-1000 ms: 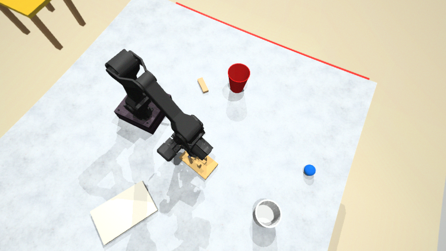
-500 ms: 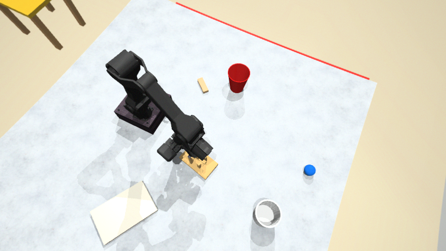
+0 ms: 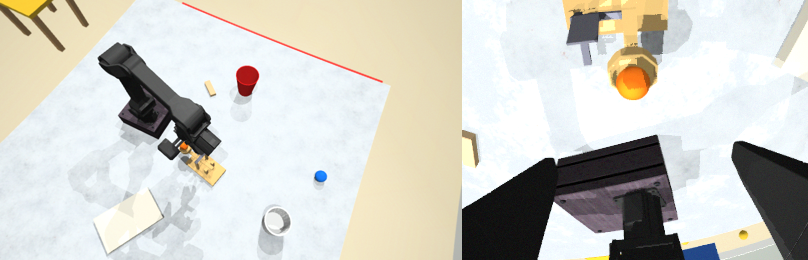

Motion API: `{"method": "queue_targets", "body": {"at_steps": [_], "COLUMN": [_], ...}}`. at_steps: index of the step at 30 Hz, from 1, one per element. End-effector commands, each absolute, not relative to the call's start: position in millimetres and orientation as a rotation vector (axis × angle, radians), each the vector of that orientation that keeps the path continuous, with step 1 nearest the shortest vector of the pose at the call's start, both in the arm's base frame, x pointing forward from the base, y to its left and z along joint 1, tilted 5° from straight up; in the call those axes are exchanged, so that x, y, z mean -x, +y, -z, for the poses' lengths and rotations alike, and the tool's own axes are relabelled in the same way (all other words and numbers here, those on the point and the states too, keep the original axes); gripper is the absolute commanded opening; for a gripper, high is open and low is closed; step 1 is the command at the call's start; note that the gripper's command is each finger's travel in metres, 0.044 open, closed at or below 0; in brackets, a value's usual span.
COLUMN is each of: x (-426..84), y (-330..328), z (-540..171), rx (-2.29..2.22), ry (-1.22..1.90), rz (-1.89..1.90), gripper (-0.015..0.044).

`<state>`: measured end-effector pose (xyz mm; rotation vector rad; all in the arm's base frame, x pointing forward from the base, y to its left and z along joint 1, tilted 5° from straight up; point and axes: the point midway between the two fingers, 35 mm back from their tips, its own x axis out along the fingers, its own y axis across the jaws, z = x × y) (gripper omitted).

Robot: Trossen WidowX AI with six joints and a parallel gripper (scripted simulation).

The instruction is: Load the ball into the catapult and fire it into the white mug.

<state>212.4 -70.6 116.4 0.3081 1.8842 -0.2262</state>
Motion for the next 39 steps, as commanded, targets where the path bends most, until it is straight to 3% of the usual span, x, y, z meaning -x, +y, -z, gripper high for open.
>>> {"method": "queue_targets", "body": {"at_steps": [1, 27, 39], "x": [-236.8, -517.4, -527.2], "y": [-78.5, -180.6, -185.5], "z": [-112.3, -209.5, -216.1], "rx": [-0.302, -0.118, -0.118], "ry": [1.842, 0.953, 0.912], "rz": [0.223, 0.244, 0.242], "gripper": [0.0440, 0.0440, 0.0440]}}
